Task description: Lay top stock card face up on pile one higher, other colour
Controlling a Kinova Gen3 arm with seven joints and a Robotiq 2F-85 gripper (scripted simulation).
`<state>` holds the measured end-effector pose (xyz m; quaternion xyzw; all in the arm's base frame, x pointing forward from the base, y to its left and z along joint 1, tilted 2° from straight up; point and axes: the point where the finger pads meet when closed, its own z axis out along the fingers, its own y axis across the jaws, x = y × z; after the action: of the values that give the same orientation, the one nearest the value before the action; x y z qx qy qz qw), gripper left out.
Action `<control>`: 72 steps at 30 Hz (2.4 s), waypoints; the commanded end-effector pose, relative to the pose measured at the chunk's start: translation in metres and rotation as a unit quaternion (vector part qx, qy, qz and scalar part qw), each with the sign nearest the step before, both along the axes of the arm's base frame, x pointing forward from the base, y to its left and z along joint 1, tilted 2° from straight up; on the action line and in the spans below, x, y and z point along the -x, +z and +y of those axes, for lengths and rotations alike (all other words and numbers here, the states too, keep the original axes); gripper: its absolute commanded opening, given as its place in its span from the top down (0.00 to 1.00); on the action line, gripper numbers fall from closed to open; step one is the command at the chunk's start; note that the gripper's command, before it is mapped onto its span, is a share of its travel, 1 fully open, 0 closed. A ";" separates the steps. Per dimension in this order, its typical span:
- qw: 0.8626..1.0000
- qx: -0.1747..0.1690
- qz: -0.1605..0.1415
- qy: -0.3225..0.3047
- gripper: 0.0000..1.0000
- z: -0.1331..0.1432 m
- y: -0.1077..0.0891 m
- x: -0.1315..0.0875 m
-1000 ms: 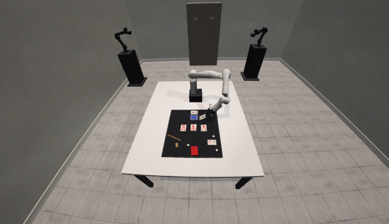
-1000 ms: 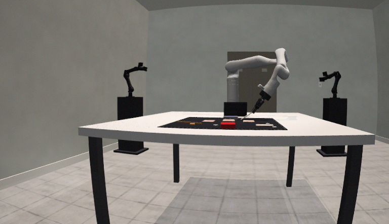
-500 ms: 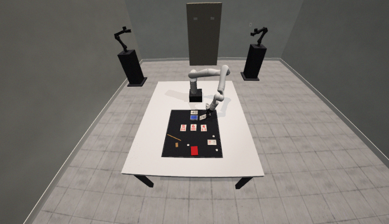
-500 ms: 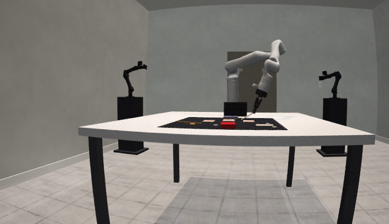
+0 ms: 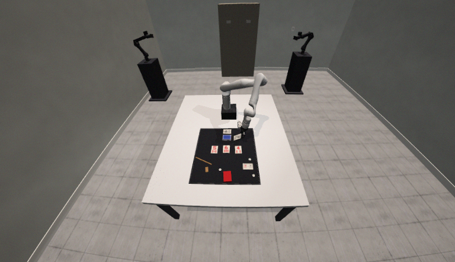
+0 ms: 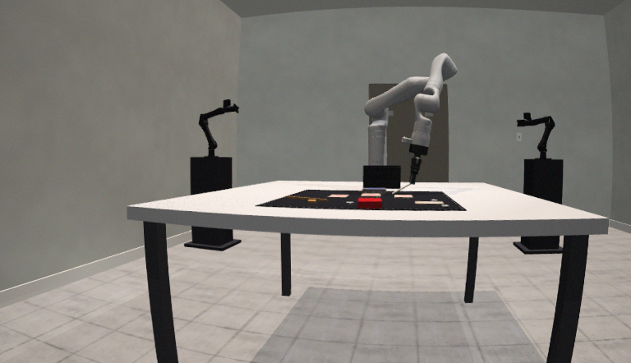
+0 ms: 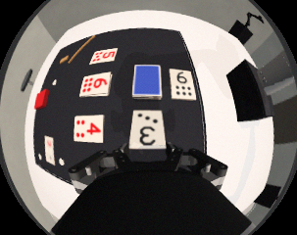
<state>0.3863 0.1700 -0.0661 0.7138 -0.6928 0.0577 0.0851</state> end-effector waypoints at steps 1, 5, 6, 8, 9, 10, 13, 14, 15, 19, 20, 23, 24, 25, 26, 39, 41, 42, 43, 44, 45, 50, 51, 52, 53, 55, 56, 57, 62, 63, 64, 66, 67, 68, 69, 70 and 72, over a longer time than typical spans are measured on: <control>1.000 -0.022 -0.002 -0.013 0.29 -0.005 0.005 -0.003; 0.999 -0.040 -0.002 -0.014 0.29 -0.005 0.004 -0.003; 0.999 -0.040 -0.002 -0.014 0.29 -0.005 0.004 -0.003; 0.999 -0.052 -0.002 -0.014 0.29 -0.006 0.003 -0.003; 0.998 -0.058 -0.002 -0.014 0.29 -0.006 0.003 -0.003; 0.998 -0.064 -0.002 -0.015 0.29 -0.006 0.003 -0.003; 0.997 -0.080 -0.002 -0.015 0.29 -0.006 0.002 -0.003; 0.996 -0.085 -0.002 -0.015 0.29 -0.006 0.002 -0.003; 0.996 -0.091 -0.002 -0.016 0.29 -0.006 0.002 -0.003; 0.994 -0.111 -0.002 -0.016 0.29 -0.006 0.001 -0.003; 0.993 -0.116 -0.002 -0.016 0.29 -0.006 0.000 -0.003; 0.993 -0.120 -0.003 -0.017 0.29 -0.006 0.000 -0.003; 0.992 -0.125 -0.002 -0.017 0.29 -0.006 0.000 -0.002; 0.991 -0.130 -0.002 -0.017 0.29 -0.006 0.000 -0.002; 0.991 -0.134 -0.002 -0.017 0.29 -0.006 0.000 -0.002; 0.983 -0.183 -0.003 -0.019 0.29 -0.007 -0.003 -0.002; 0.982 -0.186 -0.003 -0.019 0.29 -0.007 -0.003 -0.002; 0.982 -0.190 -0.003 -0.019 0.29 -0.007 -0.003 -0.002; 0.981 -0.193 -0.003 -0.019 0.29 -0.007 -0.004 -0.002; 0.980 -0.197 -0.003 -0.019 0.29 -0.007 -0.004 -0.002; 0.980 -0.200 -0.003 -0.019 0.29 -0.007 -0.004 -0.002; 0.976 -0.215 -0.003 -0.020 0.29 -0.008 -0.005 -0.002; 0.976 -0.218 -0.003 -0.020 0.29 -0.008 -0.005 -0.002; 0.975 -0.221 -0.003 -0.020 0.29 -0.008 -0.005 -0.002; 0.974 -0.224 -0.003 -0.020 0.29 -0.008 -0.005 -0.002; 0.973 -0.229 -0.003 -0.020 0.29 -0.008 -0.006 -0.002; 0.973 -0.229 -0.003 -0.020 0.29 -0.008 -0.006 -0.002; 0.973 -0.229 -0.003 -0.020 0.29 -0.008 -0.006 -0.002; 0.970 -0.240 -0.003 -0.021 0.29 -0.008 -0.006 -0.002; 0.970 -0.242 -0.003 -0.021 0.29 -0.008 -0.006 -0.002; 0.970 -0.244 -0.003 -0.021 0.29 -0.008 -0.006 -0.002; 0.969 -0.248 -0.003 -0.021 0.29 -0.008 -0.007 -0.002; 0.968 -0.249 -0.003 -0.021 0.29 -0.008 -0.007 -0.002; 0.968 -0.251 -0.003 -0.021 0.29 -0.008 -0.007 -0.002; 0.967 -0.252 -0.003 -0.021 0.29 -0.008 -0.007 -0.002; 0.967 -0.254 -0.003 -0.021 0.29 -0.008 -0.007 -0.002; 0.966 -0.256 -0.003 -0.021 0.29 -0.008 -0.007 -0.002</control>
<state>0.3877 0.1646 -0.0731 0.6994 -0.6973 -0.1205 -0.1008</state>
